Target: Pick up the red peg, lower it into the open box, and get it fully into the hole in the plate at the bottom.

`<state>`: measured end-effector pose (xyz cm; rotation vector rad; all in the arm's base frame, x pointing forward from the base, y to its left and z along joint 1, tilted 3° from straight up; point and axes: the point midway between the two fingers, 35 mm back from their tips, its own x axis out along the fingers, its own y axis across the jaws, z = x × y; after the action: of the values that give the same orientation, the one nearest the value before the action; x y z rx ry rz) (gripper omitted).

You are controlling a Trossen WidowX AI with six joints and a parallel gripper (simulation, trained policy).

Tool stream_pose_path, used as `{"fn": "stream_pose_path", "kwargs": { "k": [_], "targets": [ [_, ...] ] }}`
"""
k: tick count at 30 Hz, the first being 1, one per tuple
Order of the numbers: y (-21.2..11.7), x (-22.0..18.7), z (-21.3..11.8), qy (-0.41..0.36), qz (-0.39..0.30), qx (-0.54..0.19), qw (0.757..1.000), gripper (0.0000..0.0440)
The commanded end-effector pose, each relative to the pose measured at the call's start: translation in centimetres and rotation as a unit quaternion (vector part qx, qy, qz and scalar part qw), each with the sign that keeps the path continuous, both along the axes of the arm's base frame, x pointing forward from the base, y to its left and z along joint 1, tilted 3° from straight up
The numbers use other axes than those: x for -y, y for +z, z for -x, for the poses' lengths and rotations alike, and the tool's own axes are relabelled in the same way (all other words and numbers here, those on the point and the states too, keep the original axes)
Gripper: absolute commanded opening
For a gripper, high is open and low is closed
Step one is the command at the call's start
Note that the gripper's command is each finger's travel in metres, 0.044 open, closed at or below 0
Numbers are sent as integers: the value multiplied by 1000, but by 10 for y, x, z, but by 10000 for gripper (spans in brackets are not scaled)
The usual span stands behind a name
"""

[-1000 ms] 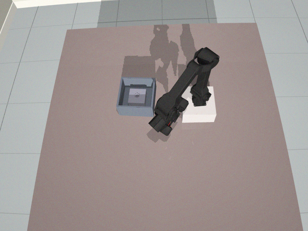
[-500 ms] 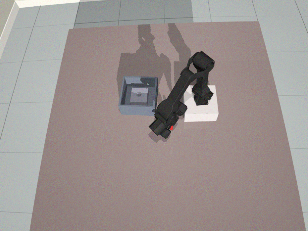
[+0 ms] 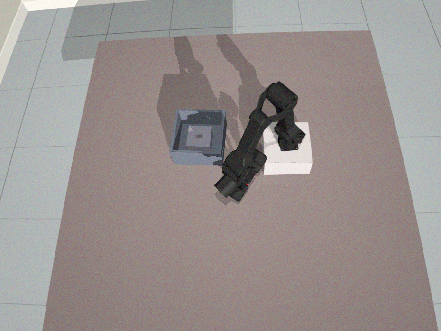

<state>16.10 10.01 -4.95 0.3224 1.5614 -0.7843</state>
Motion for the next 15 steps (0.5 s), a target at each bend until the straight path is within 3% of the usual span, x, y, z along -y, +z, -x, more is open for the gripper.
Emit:
{"fn": "stream_pose_path", "kwargs": {
  "k": [1, 6, 15],
  "targets": [
    [-5, 3, 2, 3, 8, -8, 1000, 123],
    [-6, 6, 6, 4, 22, -27, 999, 8],
    [22, 10, -14, 10, 40, 1, 999, 0]
  ]
}}
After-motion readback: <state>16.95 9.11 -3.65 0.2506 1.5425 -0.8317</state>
